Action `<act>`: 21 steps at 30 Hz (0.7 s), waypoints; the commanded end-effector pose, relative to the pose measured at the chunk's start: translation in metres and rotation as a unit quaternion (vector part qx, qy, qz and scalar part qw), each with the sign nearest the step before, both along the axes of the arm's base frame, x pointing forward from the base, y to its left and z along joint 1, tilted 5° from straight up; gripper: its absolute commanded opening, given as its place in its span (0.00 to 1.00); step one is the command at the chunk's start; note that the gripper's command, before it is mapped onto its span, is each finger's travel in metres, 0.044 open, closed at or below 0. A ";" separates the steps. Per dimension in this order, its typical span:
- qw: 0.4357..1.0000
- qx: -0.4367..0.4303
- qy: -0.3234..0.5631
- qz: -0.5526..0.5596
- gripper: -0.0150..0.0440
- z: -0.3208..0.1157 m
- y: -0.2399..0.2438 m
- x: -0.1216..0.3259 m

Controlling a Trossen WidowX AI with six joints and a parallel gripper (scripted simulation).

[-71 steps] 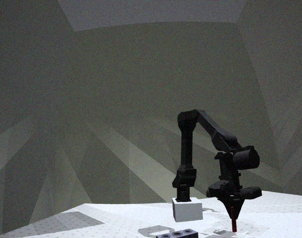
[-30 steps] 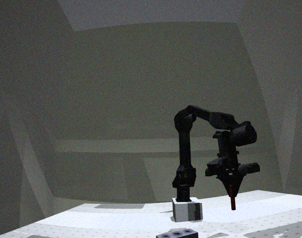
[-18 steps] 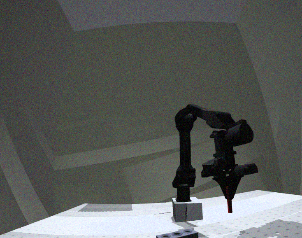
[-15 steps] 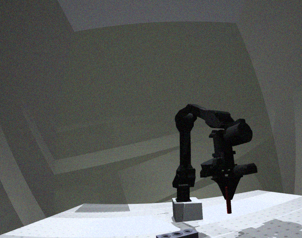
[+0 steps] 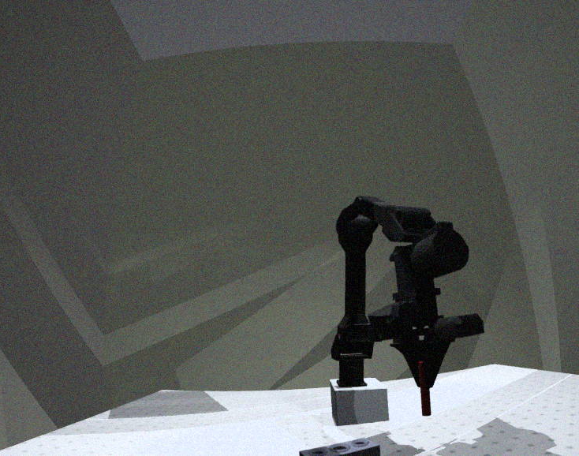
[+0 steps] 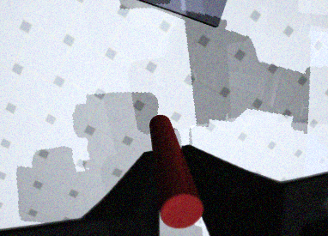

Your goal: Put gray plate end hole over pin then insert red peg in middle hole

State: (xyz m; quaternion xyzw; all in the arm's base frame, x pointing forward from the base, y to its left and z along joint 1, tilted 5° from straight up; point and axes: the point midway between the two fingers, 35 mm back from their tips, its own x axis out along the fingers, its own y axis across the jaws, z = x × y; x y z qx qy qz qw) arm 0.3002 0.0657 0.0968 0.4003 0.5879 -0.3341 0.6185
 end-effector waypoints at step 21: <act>1.000 0.001 -0.001 0.004 0.25 0.000 -0.061 0.035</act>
